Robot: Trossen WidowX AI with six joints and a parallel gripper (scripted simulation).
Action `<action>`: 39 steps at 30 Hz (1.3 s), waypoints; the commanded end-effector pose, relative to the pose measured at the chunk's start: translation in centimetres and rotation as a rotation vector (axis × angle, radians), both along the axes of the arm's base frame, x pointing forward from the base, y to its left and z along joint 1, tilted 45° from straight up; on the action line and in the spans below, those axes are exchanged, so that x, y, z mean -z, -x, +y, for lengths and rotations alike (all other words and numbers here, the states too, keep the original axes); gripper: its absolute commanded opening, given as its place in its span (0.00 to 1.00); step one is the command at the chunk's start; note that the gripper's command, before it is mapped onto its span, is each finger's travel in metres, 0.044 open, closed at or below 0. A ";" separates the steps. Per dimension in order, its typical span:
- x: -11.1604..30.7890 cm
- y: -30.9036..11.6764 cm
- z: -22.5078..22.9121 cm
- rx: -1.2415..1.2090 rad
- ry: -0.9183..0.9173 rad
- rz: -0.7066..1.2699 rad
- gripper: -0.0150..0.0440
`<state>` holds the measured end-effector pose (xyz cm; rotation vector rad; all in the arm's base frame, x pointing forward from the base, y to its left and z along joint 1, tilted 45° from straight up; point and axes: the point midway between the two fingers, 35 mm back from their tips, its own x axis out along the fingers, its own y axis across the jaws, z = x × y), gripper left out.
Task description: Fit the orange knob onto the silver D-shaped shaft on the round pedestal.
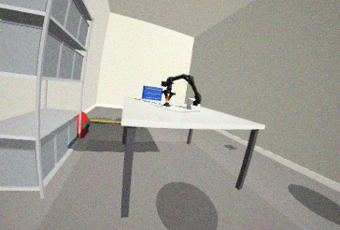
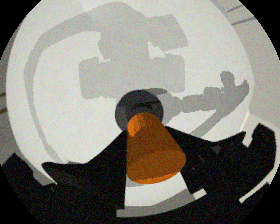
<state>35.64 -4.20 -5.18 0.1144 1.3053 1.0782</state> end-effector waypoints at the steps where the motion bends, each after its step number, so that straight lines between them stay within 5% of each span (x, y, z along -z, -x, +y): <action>1: 0.1 -0.3 -0.1 -0.009 0.000 -0.020 0.25; 39: 0.1 0.3 0.2 -0.159 -0.024 -0.164 0.25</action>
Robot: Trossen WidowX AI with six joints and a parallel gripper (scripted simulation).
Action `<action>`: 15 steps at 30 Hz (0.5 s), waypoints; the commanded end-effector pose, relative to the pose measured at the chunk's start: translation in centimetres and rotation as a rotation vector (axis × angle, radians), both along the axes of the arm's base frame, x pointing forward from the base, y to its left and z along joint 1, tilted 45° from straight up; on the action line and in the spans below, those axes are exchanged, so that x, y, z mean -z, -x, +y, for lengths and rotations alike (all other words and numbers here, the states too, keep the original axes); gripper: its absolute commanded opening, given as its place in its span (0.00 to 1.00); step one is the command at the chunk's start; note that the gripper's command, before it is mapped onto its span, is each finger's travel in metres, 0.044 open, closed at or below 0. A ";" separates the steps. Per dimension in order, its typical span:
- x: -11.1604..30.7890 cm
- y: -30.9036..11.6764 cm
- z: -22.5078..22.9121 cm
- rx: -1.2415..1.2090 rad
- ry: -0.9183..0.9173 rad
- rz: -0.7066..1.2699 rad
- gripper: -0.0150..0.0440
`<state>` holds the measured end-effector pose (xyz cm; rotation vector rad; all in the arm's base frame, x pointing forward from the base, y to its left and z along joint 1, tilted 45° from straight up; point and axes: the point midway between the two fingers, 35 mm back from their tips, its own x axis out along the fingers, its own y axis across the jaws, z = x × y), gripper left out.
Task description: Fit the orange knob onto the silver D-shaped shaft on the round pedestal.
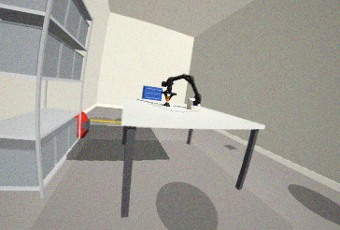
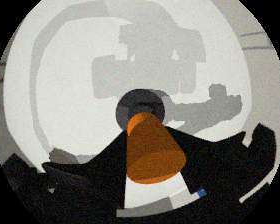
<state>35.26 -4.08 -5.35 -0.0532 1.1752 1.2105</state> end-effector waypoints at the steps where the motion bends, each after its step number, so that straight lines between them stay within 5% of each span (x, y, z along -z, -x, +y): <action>1: 0.0 -0.1 0.0 -0.003 0.000 -0.008 0.25; 15: -0.5 -0.5 -0.3 -0.146 -0.023 -0.145 0.25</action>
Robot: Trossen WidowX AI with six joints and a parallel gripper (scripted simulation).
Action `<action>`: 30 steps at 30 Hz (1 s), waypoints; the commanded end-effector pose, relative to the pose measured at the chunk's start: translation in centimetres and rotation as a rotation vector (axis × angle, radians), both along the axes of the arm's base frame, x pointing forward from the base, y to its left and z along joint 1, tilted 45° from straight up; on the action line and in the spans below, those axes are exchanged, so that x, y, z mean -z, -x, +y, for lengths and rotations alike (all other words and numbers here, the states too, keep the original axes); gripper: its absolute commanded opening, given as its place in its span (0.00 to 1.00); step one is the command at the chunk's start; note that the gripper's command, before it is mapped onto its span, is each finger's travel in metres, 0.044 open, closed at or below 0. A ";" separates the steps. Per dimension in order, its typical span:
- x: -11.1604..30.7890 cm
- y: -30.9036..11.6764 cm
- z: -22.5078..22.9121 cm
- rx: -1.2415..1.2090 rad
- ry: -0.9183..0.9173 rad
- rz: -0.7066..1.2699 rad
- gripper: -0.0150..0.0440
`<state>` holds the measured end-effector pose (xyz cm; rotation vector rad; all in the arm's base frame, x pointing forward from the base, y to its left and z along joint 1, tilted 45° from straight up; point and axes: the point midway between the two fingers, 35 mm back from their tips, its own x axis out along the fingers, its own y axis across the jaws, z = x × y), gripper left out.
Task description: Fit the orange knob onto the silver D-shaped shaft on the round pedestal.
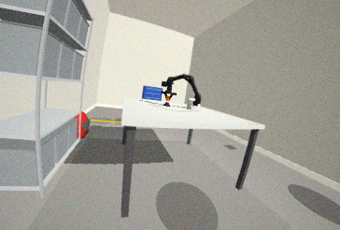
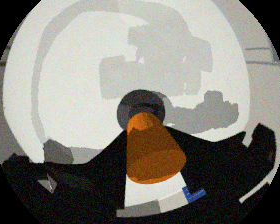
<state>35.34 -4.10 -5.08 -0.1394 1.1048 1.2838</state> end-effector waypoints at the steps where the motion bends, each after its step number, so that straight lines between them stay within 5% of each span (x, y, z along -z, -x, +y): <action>1: -0.2 -0.5 -0.2 -0.066 -0.009 -0.075 0.25; 30: -0.1 -0.4 -0.4 -0.187 -0.028 -0.191 0.25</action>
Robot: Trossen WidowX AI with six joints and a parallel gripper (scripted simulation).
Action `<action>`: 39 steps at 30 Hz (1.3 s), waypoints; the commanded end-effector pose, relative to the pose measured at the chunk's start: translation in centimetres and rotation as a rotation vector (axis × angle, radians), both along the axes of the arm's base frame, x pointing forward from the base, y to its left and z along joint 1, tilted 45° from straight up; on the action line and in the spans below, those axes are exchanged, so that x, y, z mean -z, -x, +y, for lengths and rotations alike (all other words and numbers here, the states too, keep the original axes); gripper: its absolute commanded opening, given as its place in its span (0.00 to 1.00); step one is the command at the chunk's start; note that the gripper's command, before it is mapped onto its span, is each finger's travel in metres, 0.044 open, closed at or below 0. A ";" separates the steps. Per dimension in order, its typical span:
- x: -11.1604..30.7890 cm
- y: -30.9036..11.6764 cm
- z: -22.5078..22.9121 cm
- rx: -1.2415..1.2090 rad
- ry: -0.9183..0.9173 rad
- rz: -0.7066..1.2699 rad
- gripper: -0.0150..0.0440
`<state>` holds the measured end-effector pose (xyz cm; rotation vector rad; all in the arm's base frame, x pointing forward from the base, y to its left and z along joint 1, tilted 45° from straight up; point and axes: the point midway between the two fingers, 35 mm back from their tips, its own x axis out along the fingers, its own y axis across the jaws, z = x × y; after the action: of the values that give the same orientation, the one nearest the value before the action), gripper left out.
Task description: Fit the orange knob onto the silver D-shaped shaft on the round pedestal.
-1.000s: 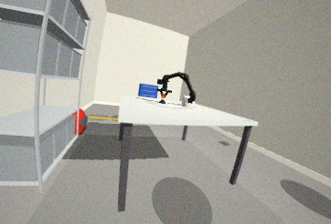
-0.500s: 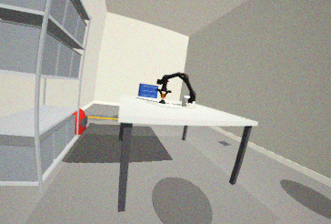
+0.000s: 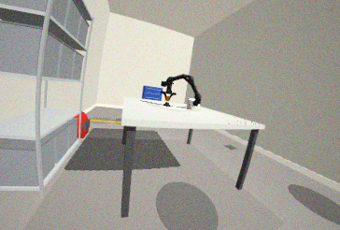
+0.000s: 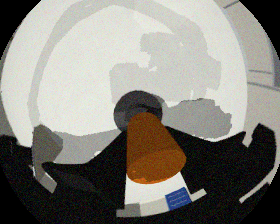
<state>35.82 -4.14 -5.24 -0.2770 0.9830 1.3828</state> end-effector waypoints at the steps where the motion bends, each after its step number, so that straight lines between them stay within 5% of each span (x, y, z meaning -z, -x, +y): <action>1: -0.3 0.1 -0.3 -0.078 -0.009 -0.083 0.25; 39: -0.2 -0.2 -0.3 -0.236 -0.035 -0.234 0.25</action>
<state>35.76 -4.07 -5.23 -0.5189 0.7591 1.5443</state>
